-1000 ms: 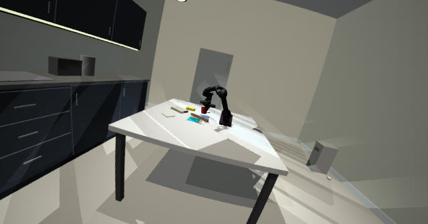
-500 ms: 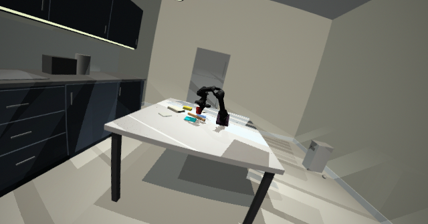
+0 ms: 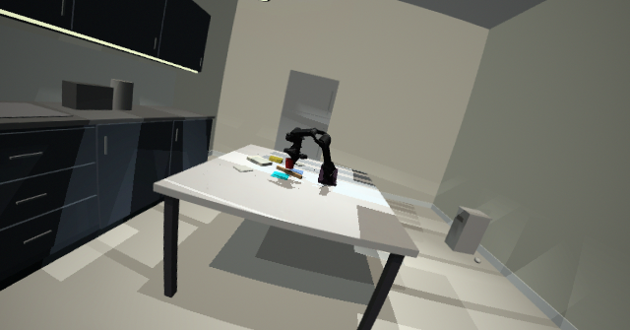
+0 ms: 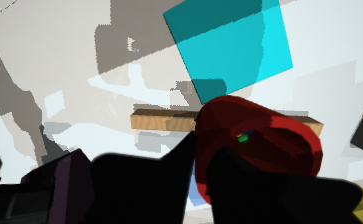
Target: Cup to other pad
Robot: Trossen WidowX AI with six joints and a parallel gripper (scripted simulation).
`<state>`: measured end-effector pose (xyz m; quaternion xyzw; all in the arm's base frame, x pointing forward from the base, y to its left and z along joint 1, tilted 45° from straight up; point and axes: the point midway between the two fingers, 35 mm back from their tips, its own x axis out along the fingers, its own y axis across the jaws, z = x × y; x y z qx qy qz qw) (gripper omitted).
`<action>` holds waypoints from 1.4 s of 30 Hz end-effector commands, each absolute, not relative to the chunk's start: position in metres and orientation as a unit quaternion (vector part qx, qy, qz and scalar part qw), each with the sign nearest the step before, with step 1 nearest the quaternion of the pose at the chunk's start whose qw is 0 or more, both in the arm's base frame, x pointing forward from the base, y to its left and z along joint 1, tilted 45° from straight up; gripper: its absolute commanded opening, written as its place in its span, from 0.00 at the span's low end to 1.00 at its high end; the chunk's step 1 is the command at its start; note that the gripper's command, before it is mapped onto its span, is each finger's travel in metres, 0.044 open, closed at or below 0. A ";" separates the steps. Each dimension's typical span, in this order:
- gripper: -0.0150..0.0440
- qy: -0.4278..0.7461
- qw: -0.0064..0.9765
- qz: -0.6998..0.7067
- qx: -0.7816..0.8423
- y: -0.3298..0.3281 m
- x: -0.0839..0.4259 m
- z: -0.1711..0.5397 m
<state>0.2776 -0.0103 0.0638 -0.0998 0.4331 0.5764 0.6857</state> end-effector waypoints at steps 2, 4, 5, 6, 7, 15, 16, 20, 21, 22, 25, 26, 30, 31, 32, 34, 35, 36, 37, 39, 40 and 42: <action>0.25 0.430 0.689 0.575 -0.101 -0.001 0.285 0.076; 0.25 0.430 0.689 0.575 -0.101 0.002 0.288 0.080; 0.25 0.430 0.689 0.575 -0.101 0.004 0.289 0.082; 0.25 0.430 0.689 0.575 -0.101 0.006 0.290 0.084; 0.25 0.430 0.689 0.575 -0.101 0.008 0.292 0.085; 0.25 0.429 0.689 0.575 -0.101 0.022 0.302 0.101; 0.25 0.429 0.689 0.575 -0.101 0.024 0.303 0.103; 0.25 0.429 0.689 0.575 -0.101 0.030 0.307 0.111; 0.25 0.429 0.689 0.575 -0.101 0.031 0.308 0.113; 0.25 0.429 0.689 0.576 -0.101 0.033 0.310 0.115; 0.25 0.429 0.689 0.576 -0.101 0.037 0.313 0.120; 0.25 0.429 0.689 0.576 -0.101 0.038 0.313 0.121; 0.25 0.429 0.689 0.576 -0.101 0.039 0.313 0.120; 0.25 0.429 0.689 0.576 -0.101 0.040 0.313 0.119; 0.25 0.429 0.689 0.576 -0.101 0.041 0.313 0.118; 0.25 0.429 0.689 0.576 -0.101 0.042 0.313 0.116; 0.25 0.429 0.689 0.576 -0.101 0.043 0.313 0.116; 0.25 0.429 0.689 0.576 -0.101 0.044 0.313 0.115; 0.25 0.429 0.689 0.576 -0.101 0.045 0.313 0.114; 0.25 0.429 0.689 0.576 -0.101 0.047 0.313 0.112; 0.25 0.429 0.689 0.576 -0.101 0.048 0.313 0.111; 0.25 0.428 0.689 0.576 -0.101 0.050 0.313 0.109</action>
